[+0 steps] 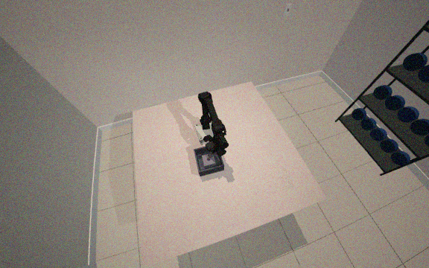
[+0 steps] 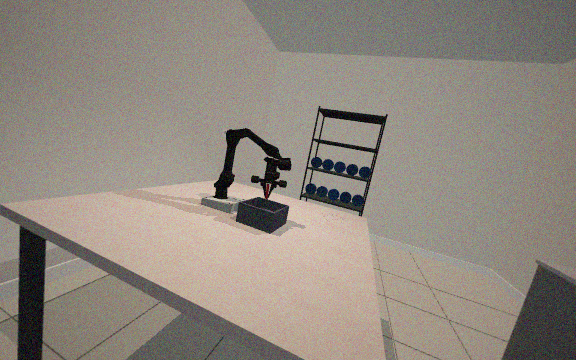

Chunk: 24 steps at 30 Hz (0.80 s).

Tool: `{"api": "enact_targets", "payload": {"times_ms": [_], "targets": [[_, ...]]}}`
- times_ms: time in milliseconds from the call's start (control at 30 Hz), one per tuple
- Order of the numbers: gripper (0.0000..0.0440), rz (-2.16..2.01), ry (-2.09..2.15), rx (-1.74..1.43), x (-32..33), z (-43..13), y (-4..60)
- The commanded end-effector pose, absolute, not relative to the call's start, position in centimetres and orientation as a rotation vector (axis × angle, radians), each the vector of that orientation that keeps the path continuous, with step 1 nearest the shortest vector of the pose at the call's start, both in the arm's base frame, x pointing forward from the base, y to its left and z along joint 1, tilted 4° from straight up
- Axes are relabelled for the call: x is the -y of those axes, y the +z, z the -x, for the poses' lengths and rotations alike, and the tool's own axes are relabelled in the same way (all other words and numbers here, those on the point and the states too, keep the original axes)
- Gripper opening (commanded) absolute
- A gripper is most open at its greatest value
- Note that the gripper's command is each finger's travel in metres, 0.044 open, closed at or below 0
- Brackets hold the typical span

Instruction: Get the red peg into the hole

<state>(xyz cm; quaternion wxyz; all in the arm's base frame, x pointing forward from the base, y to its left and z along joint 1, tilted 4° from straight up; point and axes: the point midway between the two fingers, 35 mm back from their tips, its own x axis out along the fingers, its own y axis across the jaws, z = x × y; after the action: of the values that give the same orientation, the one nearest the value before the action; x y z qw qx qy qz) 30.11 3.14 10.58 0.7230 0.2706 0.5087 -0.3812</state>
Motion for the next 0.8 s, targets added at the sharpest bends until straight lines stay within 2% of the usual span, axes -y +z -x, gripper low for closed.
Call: {"api": "enact_targets", "payload": {"times_ms": [0, 500, 567, 700, 767], "targets": [[0.0, -0.593, -0.836, -1.136, -2.4, -30.7, 10.1], [0.0002, -0.545, -0.751, -1.234, 0.7, -32.9, 6.5], [0.0026, -0.537, -0.737, -1.254, 0.8, -32.9, 5.8], [0.0122, -0.534, -0.721, -1.288, 1.1, -33.1, 4.8], [0.0138, -0.53, -0.711, -1.298, 1.3, -33.4, 4.6]]}}
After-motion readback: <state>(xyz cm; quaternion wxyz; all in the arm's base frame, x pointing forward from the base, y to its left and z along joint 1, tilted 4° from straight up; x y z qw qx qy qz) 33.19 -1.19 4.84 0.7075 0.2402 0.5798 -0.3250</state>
